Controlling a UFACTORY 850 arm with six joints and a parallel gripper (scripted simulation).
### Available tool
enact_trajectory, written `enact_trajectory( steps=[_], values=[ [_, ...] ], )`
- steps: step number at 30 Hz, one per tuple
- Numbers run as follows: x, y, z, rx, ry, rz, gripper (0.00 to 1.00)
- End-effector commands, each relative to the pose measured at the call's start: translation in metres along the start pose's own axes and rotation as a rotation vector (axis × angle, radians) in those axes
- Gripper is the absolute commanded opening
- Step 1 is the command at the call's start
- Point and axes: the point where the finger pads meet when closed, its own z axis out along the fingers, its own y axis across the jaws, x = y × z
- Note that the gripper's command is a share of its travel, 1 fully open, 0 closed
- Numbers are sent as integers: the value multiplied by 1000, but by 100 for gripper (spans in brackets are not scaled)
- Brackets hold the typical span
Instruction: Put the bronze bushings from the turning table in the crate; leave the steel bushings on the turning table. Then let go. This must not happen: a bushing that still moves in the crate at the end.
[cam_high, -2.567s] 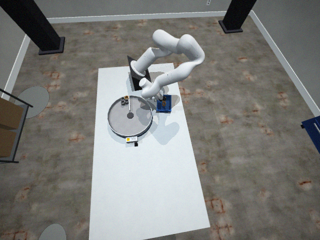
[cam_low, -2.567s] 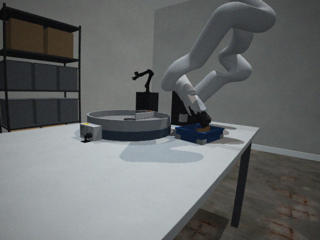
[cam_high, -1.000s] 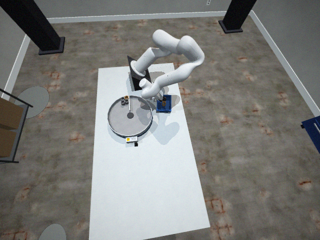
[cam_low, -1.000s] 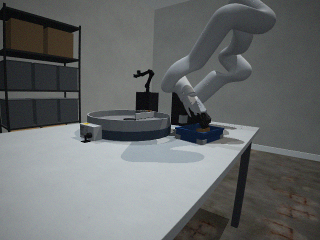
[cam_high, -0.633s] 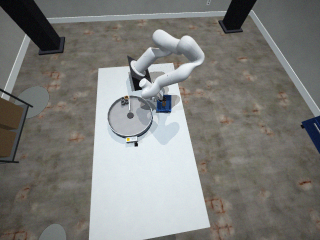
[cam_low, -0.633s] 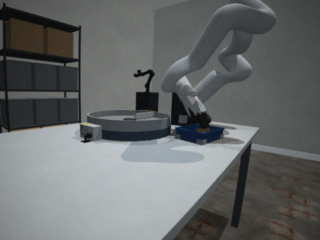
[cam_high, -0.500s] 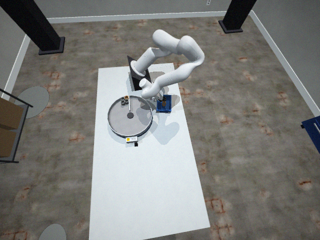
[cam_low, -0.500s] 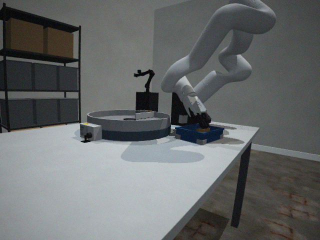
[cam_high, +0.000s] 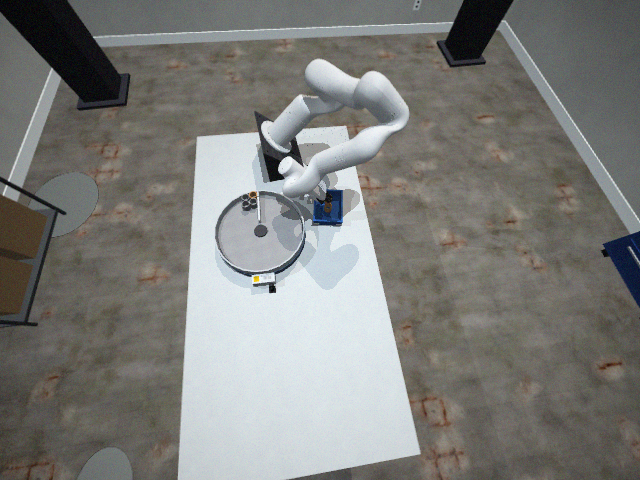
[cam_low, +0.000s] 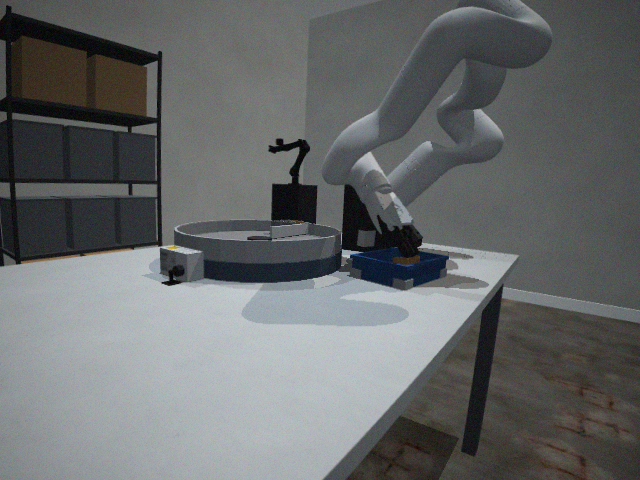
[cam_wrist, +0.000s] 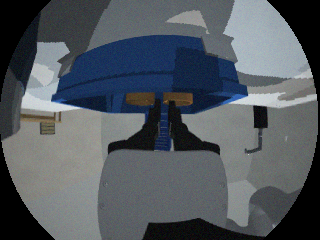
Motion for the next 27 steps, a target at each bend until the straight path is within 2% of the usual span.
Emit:
enact_trajectory(
  steps=[1,20,27],
  values=[
    [0,0,0,1,0,-1,12],
    [-4,0,-5,1,0,-1,12],
    [-21,0,-25,1,0,-1,12]
  ],
)
